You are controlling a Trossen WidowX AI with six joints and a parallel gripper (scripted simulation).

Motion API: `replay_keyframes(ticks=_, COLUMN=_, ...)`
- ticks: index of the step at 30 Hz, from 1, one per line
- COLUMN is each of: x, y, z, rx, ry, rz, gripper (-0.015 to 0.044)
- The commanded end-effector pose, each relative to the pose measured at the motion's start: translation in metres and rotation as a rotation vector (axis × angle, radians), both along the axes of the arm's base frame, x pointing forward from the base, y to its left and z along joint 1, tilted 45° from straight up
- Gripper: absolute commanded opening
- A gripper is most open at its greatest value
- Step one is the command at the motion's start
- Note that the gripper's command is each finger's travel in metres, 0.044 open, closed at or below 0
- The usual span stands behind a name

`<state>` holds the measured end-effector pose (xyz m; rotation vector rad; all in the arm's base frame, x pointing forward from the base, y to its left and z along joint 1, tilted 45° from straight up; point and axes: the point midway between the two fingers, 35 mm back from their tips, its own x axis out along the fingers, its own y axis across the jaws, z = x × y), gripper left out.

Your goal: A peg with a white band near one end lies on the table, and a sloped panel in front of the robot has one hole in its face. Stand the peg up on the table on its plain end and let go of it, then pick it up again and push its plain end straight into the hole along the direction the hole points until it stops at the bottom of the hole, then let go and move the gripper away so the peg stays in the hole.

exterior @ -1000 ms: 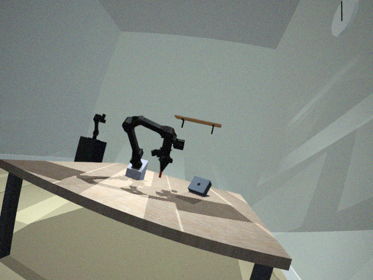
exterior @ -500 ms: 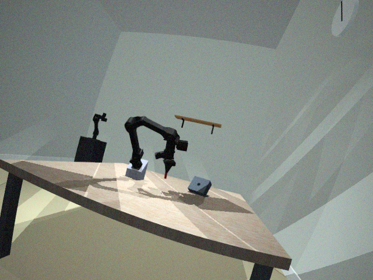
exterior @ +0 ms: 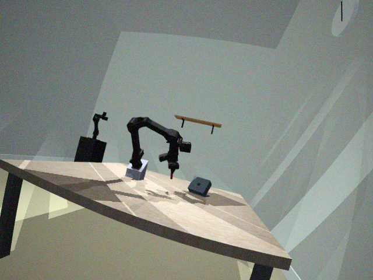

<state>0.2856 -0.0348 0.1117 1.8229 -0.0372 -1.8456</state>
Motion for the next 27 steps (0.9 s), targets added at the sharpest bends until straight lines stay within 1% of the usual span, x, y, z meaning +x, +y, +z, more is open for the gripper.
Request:
replay_keyframes(ticks=1, x=0.008, y=0.003, z=-0.003, rx=0.041, ry=-0.020, rz=-0.015, gripper=0.0000)
replay_keyframes(ticks=27, x=0.065, y=0.024, z=-0.017, rx=0.308, ry=-0.160, rz=-0.054, gripper=0.0000)
